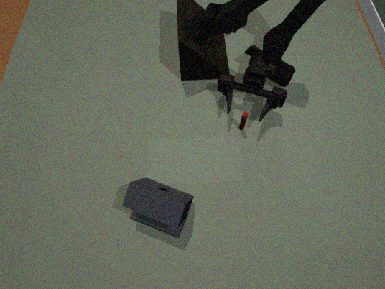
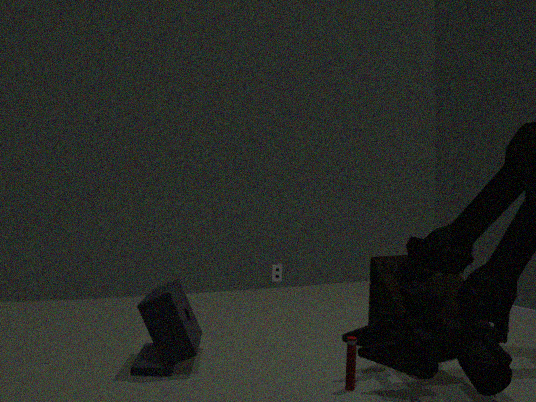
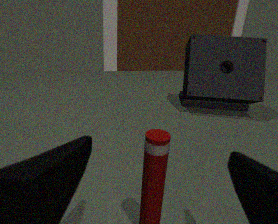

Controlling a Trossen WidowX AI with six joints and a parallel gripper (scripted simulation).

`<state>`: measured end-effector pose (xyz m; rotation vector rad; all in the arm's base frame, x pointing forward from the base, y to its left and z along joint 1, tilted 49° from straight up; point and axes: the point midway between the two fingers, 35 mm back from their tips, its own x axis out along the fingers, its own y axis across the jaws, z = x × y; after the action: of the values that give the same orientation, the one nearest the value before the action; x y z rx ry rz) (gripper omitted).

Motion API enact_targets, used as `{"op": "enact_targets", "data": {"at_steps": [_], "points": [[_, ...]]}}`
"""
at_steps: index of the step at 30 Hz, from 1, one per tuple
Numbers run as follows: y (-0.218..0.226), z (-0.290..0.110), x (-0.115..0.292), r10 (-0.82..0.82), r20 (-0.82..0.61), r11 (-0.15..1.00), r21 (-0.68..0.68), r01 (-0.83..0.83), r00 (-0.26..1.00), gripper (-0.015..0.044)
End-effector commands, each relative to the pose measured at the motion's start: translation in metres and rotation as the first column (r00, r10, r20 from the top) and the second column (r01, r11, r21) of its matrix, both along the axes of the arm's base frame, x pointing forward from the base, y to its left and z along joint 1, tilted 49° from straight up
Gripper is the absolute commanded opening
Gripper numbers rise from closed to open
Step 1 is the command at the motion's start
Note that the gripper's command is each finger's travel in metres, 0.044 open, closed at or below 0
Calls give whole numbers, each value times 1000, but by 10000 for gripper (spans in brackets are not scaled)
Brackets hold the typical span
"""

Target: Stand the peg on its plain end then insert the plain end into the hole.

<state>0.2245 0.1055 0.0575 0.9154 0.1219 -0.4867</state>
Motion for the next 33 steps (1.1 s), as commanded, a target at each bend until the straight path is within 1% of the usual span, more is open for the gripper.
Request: {"op": "enact_targets", "data": {"at_steps": [1, 7, 17, 23, 29, 33], "points": [[0, 0, 0, 0, -1, 1000, 0, 0, 1000, 440], [-3, 3, 1, -4, -9, 1000, 3, 4, 1000, 440], [-51, 51, 10, -23, -72, 999, 36, 26, 997, 440], [-82, 80, 2, -15, -55, 999, 36, 17, 998, 440], [-112, 103, -13, -3, -9, 1000, 9, 3, 1000, 440], [-119, 108, -18, 0, 6, 1000, -3, 0, 1000, 440]]}}
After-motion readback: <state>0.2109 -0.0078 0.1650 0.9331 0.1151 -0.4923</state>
